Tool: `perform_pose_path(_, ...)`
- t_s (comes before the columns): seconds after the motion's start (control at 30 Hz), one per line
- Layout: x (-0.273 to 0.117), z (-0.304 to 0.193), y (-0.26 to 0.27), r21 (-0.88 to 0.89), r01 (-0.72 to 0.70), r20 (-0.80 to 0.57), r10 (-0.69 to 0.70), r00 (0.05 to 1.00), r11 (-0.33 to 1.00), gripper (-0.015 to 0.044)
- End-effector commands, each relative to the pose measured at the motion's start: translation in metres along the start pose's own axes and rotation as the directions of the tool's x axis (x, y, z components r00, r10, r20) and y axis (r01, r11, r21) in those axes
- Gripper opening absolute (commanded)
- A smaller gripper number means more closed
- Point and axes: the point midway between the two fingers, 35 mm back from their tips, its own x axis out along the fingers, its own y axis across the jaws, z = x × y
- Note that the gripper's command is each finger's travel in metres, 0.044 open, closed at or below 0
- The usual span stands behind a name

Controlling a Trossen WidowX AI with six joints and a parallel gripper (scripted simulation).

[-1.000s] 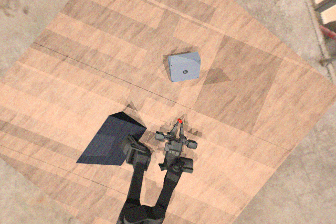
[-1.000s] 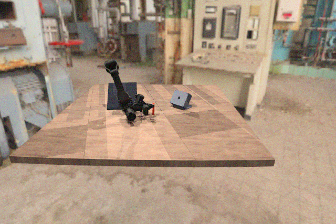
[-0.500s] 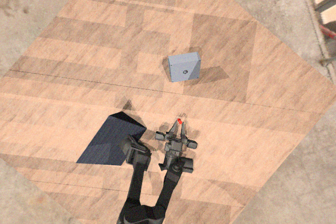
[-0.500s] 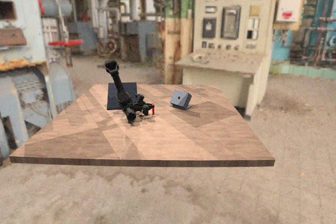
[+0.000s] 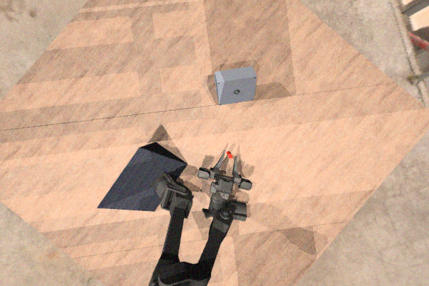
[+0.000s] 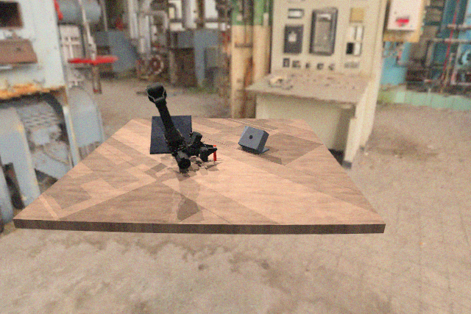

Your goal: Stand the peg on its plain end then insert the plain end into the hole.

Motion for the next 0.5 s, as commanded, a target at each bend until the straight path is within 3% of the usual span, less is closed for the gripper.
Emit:
perform_pose_path(0.0,0.0000,0.0001,-0.0001,-0.001,0.000,0.000,0.000,1.000,1.000,0.0287)
perform_pose_path(0.2,0.0000,0.0001,-0.0001,-0.001,0.000,0.000,0.000,1.000,1.000,0.0440)
perform_pose_path(0.47,0.0000,0.0001,-0.0001,-0.001,0.000,0.000,0.000,1.000,1.000,0.0440)
